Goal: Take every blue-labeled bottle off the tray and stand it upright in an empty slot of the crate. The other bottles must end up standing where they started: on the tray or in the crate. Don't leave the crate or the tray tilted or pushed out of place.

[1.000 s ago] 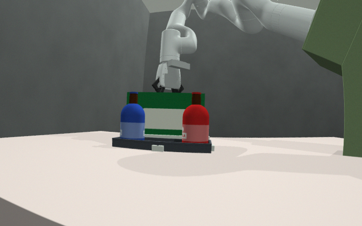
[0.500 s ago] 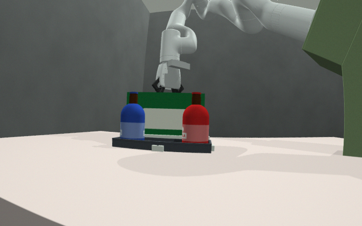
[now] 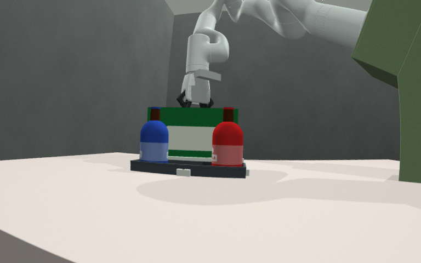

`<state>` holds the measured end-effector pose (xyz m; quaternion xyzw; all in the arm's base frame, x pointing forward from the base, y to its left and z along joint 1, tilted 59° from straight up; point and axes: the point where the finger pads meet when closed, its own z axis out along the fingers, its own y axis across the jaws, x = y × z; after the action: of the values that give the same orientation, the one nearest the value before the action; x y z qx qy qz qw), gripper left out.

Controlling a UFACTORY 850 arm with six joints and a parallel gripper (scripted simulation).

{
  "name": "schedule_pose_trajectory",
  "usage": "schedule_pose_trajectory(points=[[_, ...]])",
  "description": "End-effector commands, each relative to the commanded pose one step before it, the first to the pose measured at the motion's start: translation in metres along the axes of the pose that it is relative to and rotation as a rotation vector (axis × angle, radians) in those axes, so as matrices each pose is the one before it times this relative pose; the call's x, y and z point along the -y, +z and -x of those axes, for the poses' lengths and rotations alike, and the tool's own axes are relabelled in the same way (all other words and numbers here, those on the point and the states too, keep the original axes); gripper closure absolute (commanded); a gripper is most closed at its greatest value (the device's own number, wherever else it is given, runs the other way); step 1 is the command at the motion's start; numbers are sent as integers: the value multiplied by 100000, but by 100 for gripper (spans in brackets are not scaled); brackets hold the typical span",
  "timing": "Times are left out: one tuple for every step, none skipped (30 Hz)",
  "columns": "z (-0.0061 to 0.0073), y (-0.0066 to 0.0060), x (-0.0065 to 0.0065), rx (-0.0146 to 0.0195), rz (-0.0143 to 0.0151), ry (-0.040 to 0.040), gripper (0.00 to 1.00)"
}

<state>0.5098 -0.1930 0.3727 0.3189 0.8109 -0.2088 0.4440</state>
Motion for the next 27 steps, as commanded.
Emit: schedule_pose_trajectory(points=[[38, -26, -19, 69, 48, 31, 34], [0, 0, 0, 0, 0, 0, 34], [0, 0, 0, 0, 0, 0, 34], [0, 0, 0, 0, 0, 0, 34], [0, 0, 0, 0, 0, 0, 34], [0, -3, 0, 0, 0, 0, 34], [0, -7, 0, 0, 0, 0, 34], [0, -14, 0, 0, 0, 0, 34], [0, -22, 0, 0, 0, 0, 34], [0, -31, 0, 0, 0, 0, 34], [0, -42, 0, 0, 0, 0, 34], [0, -54, 0, 0, 0, 0, 34], [0, -66, 0, 0, 0, 0, 34], [0, 0, 0, 0, 0, 0, 34], [0, 0, 0, 0, 0, 0, 34], [0, -80, 0, 0, 0, 0, 34], [0, -93, 0, -1, 0, 0, 34], [0, -107, 0, -1, 0, 0, 34], [1, -121, 0, 1, -1, 0, 34], [0, -135, 0, 0, 0, 0, 34], [-1, -149, 0, -1, 1, 0, 34], [0, -162, 0, 0, 0, 0, 34], [0, -174, 0, 1, 0, 0, 34], [-1, -187, 0, -2, 1, 0, 34], [1, -198, 0, 1, -1, 0, 34], [0, -208, 0, 0, 0, 0, 34], [0, -218, 0, -1, 0, 0, 34]])
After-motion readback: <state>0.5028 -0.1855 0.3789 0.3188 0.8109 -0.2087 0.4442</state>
